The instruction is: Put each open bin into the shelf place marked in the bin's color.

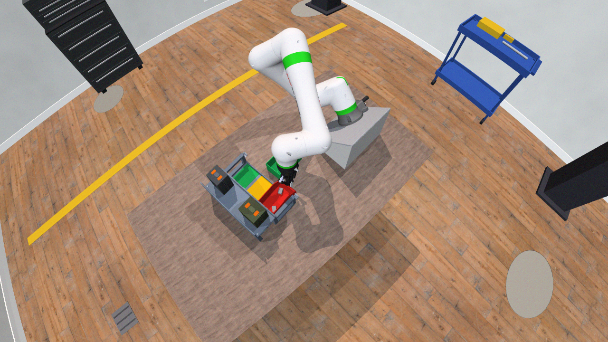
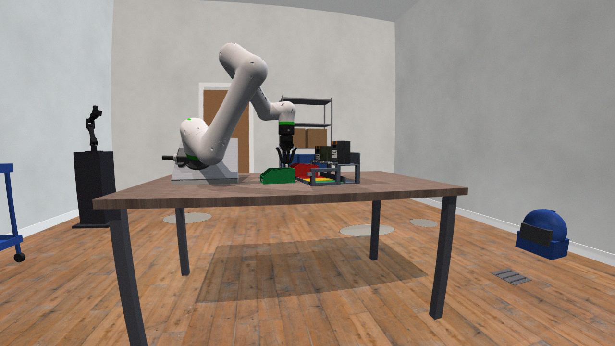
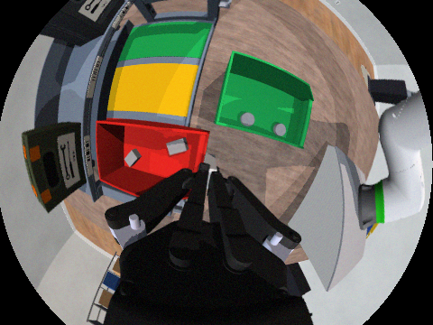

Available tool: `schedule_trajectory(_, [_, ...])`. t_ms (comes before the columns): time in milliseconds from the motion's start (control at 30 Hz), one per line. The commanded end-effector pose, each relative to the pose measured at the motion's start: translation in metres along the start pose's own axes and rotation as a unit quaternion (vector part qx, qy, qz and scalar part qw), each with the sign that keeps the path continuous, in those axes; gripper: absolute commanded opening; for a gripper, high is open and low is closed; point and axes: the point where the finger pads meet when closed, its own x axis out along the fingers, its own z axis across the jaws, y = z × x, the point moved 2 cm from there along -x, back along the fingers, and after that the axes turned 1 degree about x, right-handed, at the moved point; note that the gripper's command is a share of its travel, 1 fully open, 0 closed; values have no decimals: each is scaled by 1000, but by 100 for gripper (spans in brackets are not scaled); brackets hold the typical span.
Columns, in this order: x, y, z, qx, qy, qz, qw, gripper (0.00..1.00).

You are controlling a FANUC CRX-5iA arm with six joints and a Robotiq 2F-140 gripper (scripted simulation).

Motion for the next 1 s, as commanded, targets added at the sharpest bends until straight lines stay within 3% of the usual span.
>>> schedule_trajectory(0, [0,0,-2,0,0,0,1000,0])
schedule_trajectory(967, [0,0,-21,0,0,0,1000,0])
